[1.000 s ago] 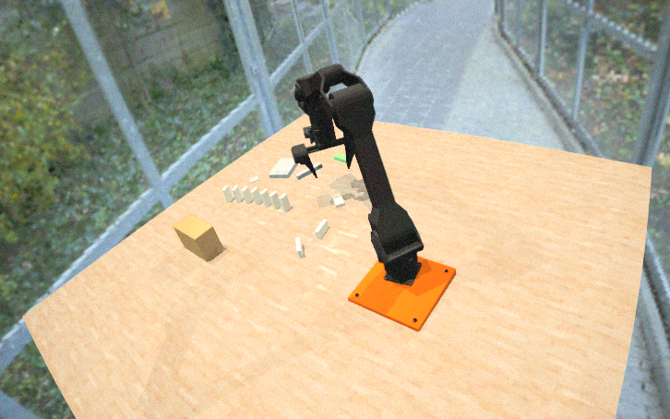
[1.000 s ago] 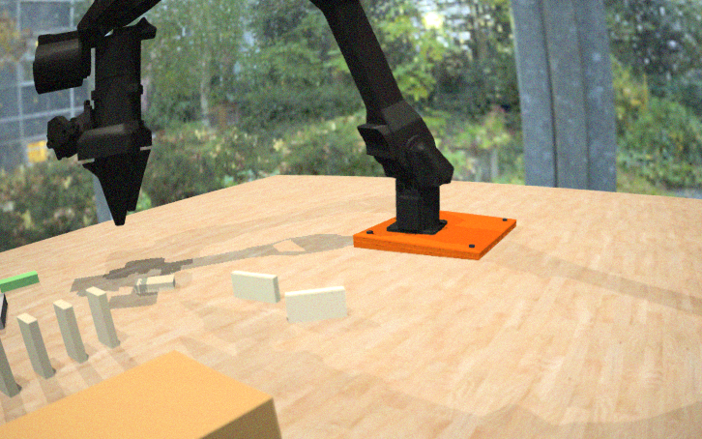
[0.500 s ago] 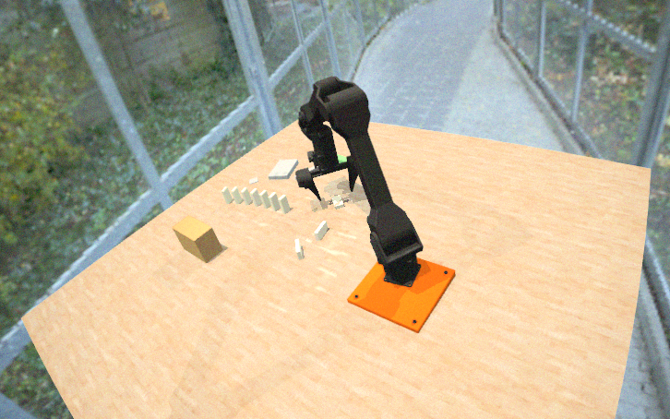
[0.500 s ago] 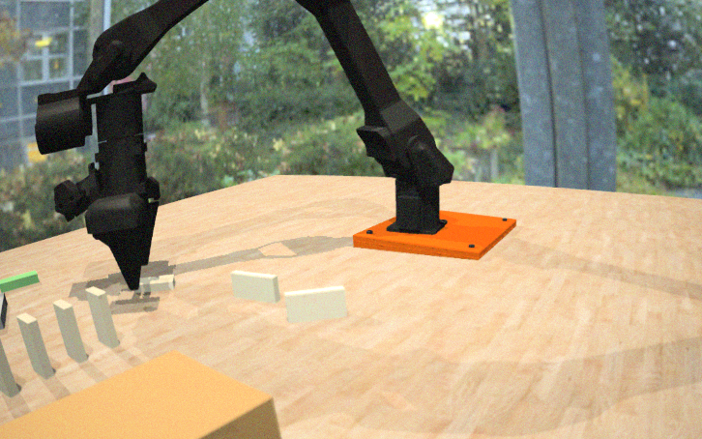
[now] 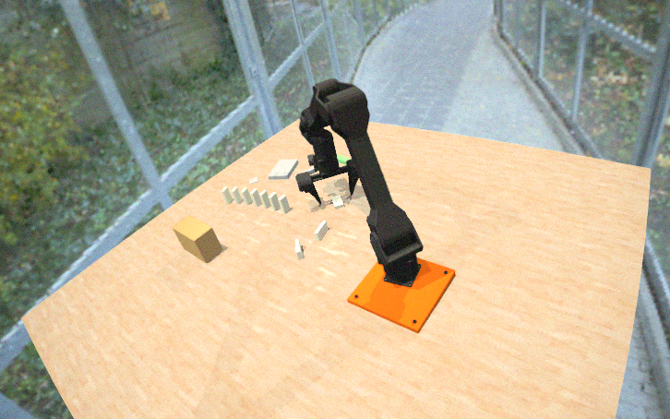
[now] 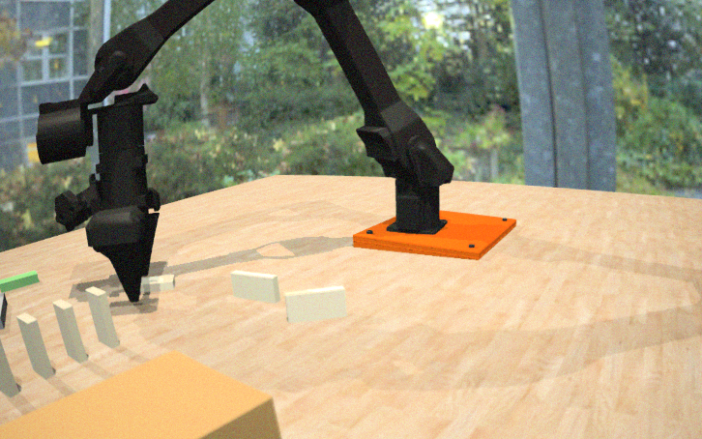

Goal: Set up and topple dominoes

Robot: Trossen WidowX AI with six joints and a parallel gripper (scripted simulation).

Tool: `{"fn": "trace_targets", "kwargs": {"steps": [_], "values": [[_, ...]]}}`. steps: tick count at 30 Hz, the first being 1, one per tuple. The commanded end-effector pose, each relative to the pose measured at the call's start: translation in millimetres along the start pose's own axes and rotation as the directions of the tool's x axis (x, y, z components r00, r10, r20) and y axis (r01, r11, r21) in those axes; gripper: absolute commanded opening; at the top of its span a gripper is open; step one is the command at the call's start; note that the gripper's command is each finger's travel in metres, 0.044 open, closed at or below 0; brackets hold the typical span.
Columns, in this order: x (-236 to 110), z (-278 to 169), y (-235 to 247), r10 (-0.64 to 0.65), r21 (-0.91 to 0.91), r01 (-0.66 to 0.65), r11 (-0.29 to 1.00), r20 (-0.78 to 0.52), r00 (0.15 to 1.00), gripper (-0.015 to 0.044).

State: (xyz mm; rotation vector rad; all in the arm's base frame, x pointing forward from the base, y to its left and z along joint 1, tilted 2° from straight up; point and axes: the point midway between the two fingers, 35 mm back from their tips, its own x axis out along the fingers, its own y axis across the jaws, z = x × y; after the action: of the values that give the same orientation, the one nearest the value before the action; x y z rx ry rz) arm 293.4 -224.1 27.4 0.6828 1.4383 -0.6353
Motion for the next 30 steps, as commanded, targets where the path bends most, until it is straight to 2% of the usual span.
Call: {"fn": "trace_targets", "kwargs": {"steps": [1,13,23,30], "values": [[2,-2,-1,-0.003,0.003,0.003,1.000,-0.005,1.000,0.0414],[2,-2,-1,-0.003,0.003,0.003,1.000,-0.005,1.000,0.0107],[0,-2,-1,-0.003,0.003,0.003,1.000,-0.005,1.000,0.0107],[-71,-2,-2,-0.004,0.003,0.004,1.000,-0.005,1.000,0.0107]]}}
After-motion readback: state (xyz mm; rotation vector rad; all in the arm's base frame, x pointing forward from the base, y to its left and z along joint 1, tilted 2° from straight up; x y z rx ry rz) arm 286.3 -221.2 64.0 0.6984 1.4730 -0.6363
